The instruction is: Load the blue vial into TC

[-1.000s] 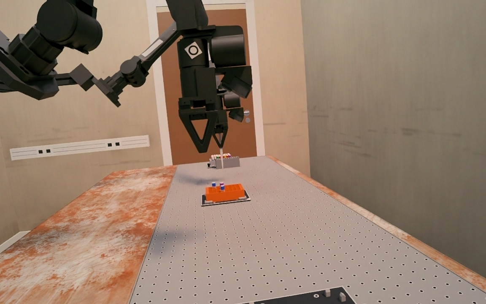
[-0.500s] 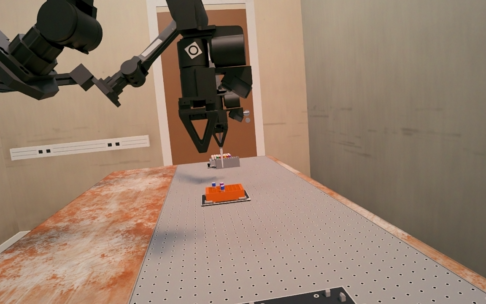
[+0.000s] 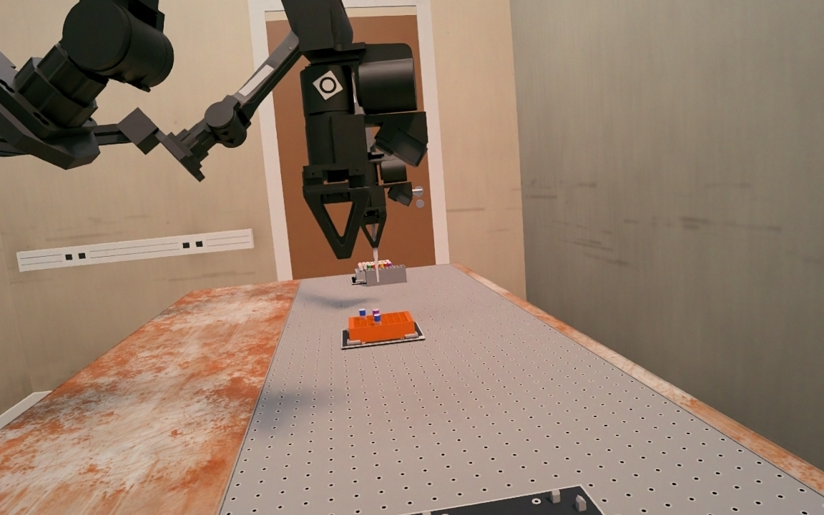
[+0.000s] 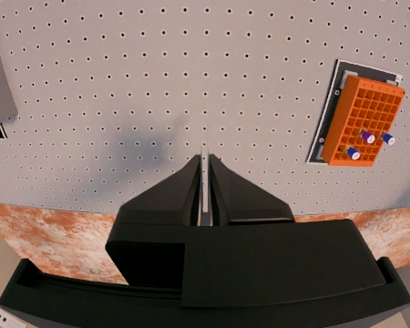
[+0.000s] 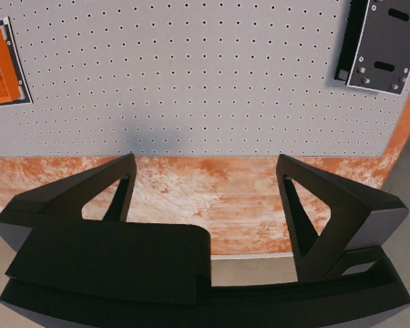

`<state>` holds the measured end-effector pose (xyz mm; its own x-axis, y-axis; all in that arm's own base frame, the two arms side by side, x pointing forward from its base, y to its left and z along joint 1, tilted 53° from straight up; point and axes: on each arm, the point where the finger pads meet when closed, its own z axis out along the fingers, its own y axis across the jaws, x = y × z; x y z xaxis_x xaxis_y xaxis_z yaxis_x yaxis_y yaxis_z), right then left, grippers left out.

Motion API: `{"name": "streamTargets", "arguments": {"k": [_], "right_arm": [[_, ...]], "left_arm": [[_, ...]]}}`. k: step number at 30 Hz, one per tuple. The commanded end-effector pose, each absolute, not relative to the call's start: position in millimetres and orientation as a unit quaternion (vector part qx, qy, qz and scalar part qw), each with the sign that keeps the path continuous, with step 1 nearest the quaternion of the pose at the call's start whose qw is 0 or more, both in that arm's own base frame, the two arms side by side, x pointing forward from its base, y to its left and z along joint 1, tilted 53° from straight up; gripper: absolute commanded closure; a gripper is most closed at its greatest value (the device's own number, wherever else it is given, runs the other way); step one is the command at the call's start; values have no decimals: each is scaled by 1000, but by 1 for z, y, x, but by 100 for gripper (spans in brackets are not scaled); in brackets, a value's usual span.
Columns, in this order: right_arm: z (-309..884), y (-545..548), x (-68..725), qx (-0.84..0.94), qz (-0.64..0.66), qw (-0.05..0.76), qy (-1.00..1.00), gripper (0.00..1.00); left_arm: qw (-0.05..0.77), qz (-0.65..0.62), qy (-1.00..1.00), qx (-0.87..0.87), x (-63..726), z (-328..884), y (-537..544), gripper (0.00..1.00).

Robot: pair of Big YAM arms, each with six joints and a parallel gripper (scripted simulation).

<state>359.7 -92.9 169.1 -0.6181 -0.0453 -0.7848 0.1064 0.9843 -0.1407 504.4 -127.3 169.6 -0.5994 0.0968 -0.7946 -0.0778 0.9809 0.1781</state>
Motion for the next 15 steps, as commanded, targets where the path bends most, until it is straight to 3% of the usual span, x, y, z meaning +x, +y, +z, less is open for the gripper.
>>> {"name": "streamTargets", "arguments": {"k": [1, 15], "right_arm": [[175, -95, 362, 15, -92, 441, 892, 0], [175, -95, 362, 15, -92, 441, 892, 0]], "left_arm": [[462, 96, 882, 7, 504, 184, -119, 93], [457, 99, 884, 9, 502, 188, -99, 93]]}}
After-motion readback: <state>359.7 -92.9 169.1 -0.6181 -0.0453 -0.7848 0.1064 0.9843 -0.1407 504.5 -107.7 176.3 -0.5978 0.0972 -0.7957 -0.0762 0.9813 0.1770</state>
